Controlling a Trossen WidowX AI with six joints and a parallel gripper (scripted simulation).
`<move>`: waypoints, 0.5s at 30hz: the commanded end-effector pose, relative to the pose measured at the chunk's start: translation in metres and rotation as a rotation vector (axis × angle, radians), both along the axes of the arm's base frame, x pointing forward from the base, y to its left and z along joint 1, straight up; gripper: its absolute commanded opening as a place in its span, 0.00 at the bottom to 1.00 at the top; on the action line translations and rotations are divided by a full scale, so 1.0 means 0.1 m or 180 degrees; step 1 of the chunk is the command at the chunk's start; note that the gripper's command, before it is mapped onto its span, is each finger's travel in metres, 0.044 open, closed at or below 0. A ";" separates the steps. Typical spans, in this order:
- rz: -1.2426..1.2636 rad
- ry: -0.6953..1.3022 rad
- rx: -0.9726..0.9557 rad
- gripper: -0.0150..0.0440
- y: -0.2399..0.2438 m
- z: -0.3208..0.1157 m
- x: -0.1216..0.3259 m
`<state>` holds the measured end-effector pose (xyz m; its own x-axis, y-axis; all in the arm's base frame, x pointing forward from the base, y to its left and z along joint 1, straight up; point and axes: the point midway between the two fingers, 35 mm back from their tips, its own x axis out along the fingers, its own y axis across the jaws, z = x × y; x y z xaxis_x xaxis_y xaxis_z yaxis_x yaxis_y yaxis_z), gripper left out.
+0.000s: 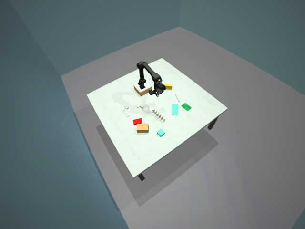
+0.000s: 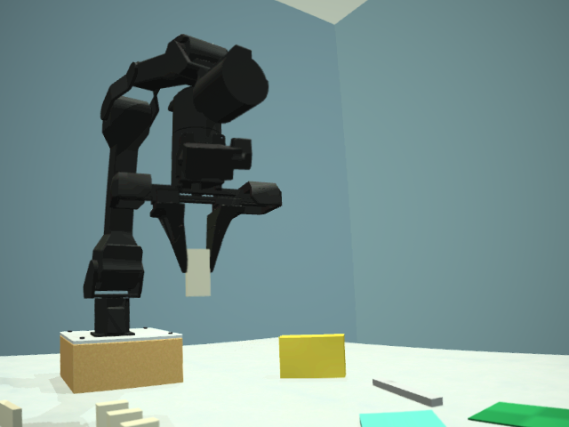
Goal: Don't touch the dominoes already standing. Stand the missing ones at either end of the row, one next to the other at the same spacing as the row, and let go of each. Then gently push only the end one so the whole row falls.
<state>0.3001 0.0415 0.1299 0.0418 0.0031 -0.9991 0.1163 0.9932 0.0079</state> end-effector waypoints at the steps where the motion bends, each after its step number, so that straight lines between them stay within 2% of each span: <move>1: 0.0453 0.0016 -0.0047 0.44 -0.65 0.00 0.26; 5: 0.0702 0.0016 -0.0073 0.44 -1.05 -0.01 0.34; 15: 0.0714 0.0016 -0.0074 0.44 -1.08 -0.05 0.35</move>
